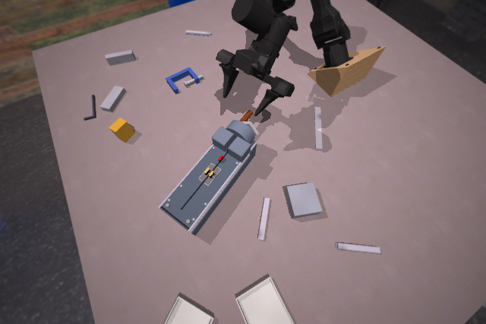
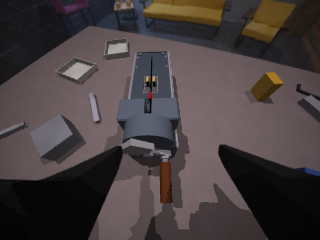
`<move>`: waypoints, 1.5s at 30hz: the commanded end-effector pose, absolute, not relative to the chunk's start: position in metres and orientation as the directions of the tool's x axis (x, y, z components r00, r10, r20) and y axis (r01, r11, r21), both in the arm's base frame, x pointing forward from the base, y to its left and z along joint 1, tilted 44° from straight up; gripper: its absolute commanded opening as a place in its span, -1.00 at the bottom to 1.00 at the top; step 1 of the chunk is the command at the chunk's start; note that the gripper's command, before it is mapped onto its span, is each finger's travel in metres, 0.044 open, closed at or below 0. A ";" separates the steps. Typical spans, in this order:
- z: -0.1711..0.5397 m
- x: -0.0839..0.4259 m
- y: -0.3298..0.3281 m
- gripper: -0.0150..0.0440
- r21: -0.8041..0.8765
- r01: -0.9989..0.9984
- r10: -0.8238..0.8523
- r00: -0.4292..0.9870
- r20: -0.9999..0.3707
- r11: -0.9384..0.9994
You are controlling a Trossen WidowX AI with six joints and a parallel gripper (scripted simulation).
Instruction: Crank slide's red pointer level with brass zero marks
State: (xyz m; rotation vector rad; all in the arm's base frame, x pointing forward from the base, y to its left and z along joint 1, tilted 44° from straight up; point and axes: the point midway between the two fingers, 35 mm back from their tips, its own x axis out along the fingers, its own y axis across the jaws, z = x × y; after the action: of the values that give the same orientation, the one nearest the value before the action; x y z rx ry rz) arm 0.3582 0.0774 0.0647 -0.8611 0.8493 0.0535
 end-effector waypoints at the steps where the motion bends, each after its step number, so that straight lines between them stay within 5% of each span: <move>1: 0.044 0.354 0.060 1.00 -0.646 -0.377 -0.287 0.669 -0.686 0.664; 45: -0.003 0.353 0.013 1.00 -0.649 -0.376 -0.290 0.670 -0.684 0.661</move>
State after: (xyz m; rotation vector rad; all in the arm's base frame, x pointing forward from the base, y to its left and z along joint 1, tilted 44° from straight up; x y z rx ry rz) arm 0.3581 0.0189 0.0067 -0.8696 0.8462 0.0489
